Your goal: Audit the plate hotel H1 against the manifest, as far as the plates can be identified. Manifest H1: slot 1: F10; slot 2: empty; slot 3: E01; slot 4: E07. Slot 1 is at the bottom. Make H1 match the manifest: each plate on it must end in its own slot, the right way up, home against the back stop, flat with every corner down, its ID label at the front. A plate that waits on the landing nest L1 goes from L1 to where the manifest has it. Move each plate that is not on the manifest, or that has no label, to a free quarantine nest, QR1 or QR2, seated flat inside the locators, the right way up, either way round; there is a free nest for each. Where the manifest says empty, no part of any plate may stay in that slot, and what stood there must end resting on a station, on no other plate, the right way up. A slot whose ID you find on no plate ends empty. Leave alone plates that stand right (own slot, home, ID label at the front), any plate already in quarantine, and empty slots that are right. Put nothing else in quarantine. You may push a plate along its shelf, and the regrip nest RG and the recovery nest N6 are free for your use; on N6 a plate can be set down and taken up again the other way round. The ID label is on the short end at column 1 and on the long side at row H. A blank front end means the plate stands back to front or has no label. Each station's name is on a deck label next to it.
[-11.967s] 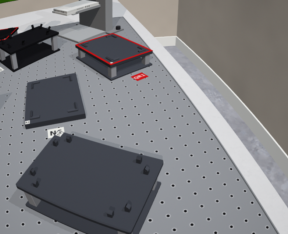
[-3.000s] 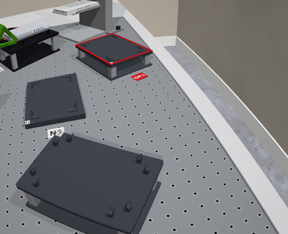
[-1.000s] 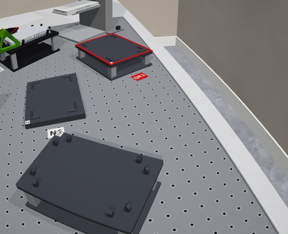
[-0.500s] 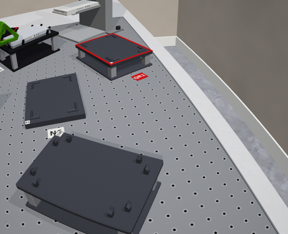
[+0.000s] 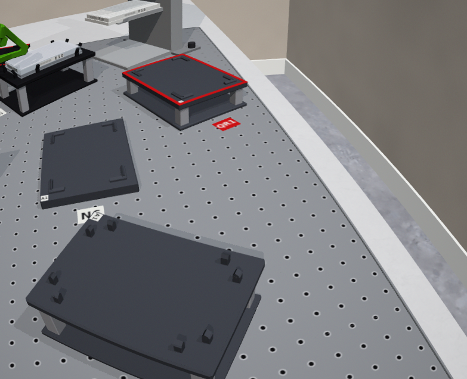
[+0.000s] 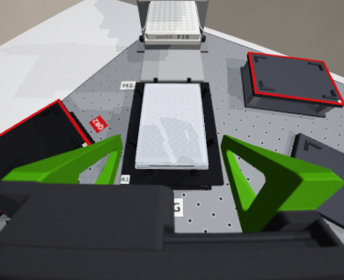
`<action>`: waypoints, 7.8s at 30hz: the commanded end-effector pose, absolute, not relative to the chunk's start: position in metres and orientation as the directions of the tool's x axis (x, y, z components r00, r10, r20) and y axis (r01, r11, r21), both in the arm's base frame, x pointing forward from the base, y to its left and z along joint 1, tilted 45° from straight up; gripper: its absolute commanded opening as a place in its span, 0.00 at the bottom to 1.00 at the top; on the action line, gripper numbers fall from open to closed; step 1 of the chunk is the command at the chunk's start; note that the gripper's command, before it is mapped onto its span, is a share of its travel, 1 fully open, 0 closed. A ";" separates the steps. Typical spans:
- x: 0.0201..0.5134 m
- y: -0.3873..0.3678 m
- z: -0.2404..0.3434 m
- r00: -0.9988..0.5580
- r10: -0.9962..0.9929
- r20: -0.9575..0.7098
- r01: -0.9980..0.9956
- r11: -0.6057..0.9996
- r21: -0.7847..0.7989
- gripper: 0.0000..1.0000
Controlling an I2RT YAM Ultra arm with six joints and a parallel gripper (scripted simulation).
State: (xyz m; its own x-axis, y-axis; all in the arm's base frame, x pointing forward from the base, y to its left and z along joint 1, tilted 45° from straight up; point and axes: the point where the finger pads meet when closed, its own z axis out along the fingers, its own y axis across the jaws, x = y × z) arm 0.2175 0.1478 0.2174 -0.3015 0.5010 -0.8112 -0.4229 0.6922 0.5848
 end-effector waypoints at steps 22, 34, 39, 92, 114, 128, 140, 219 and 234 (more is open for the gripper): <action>0.208 0.124 0.242 -0.306 0.496 -0.813 -0.424 0.694 0.582 1.00; 0.225 0.126 0.251 -0.438 0.404 -0.803 -0.424 0.695 0.581 1.00; 0.234 0.130 0.254 -0.499 0.355 -0.790 -0.424 0.696 0.580 1.00; 0.265 0.149 0.251 -0.892 -0.204 -0.404 -0.422 0.697 0.580 1.00; 0.269 0.168 0.232 -0.892 -0.204 -0.404 -0.423 0.696 0.580 1.00; 0.272 0.179 0.221 -0.892 -0.204 -0.405 -0.423 0.696 0.581 1.00; 0.274 0.187 0.212 -0.891 -0.204 -0.405 -0.423 0.696 0.581 1.00; 0.266 0.154 0.246 -0.892 -0.204 -0.404 -0.422 0.696 0.580 0.86; 0.264 0.145 0.255 -0.892 -0.204 -0.404 -0.422 0.697 0.580 0.86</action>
